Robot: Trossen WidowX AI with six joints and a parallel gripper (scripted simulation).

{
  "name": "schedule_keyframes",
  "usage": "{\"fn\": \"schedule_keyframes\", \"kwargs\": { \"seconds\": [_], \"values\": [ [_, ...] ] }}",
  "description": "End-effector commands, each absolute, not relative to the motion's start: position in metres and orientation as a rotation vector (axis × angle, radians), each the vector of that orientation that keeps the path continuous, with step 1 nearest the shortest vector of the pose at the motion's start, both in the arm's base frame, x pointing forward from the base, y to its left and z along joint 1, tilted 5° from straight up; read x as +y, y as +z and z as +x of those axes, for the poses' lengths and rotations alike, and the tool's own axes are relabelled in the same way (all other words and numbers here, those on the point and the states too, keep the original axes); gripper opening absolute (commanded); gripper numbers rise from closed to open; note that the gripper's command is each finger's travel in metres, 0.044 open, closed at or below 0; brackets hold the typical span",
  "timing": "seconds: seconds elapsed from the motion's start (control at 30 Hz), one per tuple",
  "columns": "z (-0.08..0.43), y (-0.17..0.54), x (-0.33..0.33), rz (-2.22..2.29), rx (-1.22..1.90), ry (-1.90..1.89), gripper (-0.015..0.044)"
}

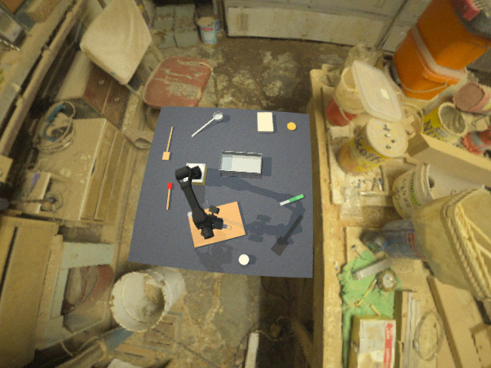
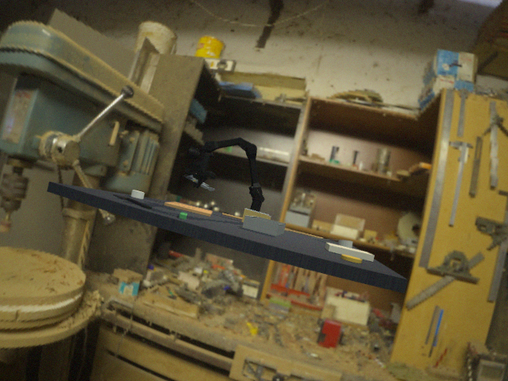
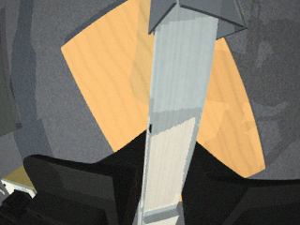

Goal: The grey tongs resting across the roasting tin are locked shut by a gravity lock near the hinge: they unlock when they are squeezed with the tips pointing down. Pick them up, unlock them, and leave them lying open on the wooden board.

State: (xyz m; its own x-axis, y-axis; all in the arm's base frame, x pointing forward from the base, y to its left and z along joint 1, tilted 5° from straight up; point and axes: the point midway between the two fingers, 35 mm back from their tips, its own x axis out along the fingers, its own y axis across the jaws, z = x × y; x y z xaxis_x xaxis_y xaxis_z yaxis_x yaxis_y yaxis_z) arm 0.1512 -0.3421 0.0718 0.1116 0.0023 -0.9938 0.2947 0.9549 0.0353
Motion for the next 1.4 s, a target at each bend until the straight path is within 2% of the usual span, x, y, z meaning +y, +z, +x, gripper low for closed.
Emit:
{"fn": "schedule_keyframes", "kwargs": {
  "seconds": [0.0, 0.83, 1.37],
  "values": [
    [0.15, 0.077, -0.343, 0.259, 1.305, -0.226, -0.015],
    [0.125, 0.15, -0.335, 0.05, 0.445, -0.256, -0.015],
    [0.123, 0.153, -0.334, 0.039, 0.425, -0.256, -0.015]
  ]
}}
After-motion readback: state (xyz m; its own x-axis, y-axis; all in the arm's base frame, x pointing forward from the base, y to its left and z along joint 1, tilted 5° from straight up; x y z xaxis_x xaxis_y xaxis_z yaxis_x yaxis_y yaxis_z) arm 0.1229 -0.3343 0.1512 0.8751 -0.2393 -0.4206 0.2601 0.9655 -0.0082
